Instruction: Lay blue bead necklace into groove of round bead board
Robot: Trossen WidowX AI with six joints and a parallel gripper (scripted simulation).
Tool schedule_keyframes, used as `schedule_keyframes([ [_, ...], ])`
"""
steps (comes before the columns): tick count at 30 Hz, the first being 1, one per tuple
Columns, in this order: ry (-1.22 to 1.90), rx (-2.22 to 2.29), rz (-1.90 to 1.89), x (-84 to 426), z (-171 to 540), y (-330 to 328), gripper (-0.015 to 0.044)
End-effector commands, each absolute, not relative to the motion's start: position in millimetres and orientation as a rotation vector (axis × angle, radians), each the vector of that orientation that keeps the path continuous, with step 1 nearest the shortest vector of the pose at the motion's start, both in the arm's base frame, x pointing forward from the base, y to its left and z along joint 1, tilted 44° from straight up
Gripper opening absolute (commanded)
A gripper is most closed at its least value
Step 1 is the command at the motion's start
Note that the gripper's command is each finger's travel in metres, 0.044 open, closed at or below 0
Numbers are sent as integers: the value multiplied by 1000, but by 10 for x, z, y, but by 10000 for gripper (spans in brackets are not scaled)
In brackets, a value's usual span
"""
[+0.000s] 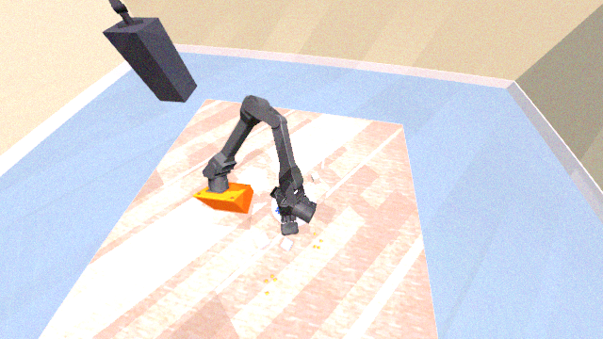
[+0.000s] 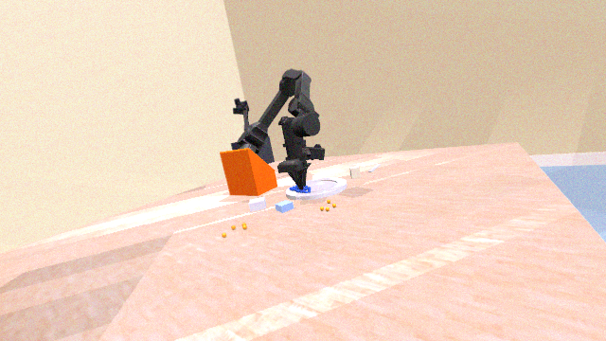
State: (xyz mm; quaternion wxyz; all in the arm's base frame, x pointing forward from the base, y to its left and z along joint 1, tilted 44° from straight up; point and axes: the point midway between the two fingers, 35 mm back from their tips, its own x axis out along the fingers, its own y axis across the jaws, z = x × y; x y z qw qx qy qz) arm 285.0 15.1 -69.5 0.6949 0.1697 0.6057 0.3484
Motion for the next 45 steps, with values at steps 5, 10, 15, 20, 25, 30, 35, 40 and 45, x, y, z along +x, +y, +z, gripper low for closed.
schedule_keyframes([
  [5,1351,379,779,2853,-692,153,0],
  [10,1351,379,779,2853,-692,153,0],
  [15,1353,386,778,2840,-661,128,0],
  [20,1354,389,778,2833,-646,116,0],
  [25,1354,389,778,2784,-575,191,0],
  [30,1355,390,779,2708,-481,294,0],
  [35,1355,390,779,2698,-469,307,0],
  [40,1355,391,779,2698,-471,309,0],
  [45,1355,391,779,2699,-516,353,0],
])
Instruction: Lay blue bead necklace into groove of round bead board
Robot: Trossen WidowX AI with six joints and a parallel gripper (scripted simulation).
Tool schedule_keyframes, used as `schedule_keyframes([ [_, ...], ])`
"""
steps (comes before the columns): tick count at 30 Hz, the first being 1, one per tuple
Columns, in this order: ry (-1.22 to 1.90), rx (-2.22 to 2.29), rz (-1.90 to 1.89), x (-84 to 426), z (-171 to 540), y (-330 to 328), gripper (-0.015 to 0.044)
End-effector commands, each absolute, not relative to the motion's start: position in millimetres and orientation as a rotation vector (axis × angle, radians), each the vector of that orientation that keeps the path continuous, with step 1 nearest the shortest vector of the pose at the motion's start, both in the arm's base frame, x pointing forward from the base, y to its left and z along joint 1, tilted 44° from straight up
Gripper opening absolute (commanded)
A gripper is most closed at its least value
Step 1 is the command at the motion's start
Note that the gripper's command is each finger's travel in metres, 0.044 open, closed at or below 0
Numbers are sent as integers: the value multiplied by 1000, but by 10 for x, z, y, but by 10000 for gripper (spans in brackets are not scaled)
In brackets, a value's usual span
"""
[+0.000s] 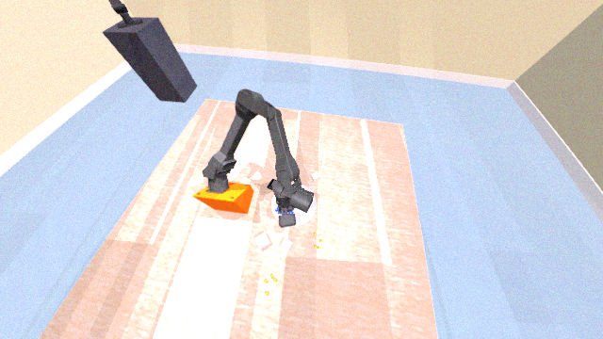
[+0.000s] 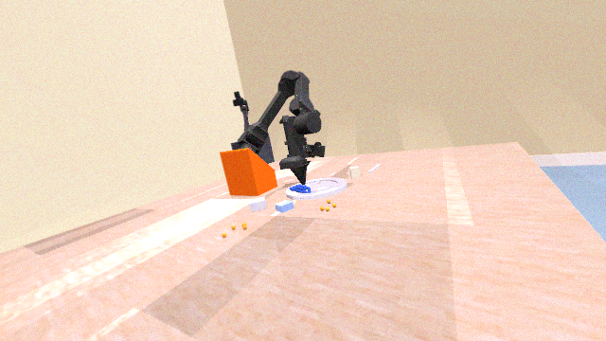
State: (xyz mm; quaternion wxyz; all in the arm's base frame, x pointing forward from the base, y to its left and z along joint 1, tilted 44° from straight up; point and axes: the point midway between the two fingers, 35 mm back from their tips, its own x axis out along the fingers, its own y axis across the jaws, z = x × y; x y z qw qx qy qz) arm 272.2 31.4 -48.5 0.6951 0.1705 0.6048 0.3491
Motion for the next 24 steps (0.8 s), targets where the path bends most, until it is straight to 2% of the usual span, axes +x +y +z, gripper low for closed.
schedule_keyframes([
  [1,1355,391,779,2699,-527,364,0],
  [6,1354,391,779,2699,-541,378,0],
  [22,1354,388,779,2703,-481,318,420],
  [24,1349,395,786,2710,-491,368,440],
])
